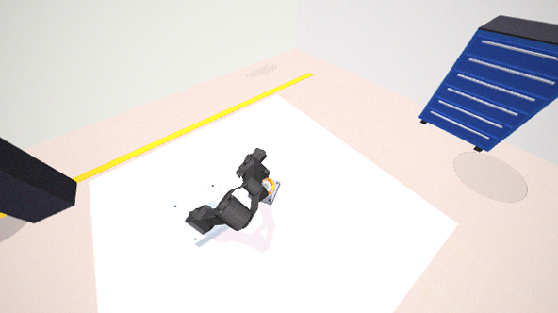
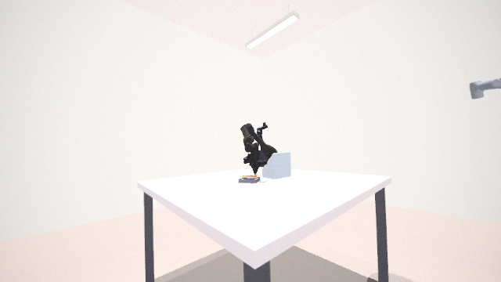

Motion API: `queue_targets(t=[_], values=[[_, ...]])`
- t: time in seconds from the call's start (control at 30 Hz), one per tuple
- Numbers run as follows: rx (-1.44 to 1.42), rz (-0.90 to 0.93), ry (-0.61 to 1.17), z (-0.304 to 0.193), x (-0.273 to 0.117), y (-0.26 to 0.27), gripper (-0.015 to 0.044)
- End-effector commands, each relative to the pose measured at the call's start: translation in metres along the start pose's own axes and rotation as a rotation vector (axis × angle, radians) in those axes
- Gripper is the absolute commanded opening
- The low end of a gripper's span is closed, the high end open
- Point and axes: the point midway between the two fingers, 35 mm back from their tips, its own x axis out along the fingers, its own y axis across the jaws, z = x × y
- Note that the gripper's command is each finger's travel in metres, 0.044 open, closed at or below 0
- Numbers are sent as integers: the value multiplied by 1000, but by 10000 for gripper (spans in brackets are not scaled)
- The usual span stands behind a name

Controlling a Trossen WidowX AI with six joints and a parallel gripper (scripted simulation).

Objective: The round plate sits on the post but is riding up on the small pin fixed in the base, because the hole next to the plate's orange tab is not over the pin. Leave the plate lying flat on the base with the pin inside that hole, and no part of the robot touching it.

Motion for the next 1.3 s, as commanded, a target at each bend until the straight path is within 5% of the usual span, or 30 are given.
queue_targets(t=[0.0,1.27], values=[[1,6,6,0,2,7,0],[2,8,5,24,1,42,0]])
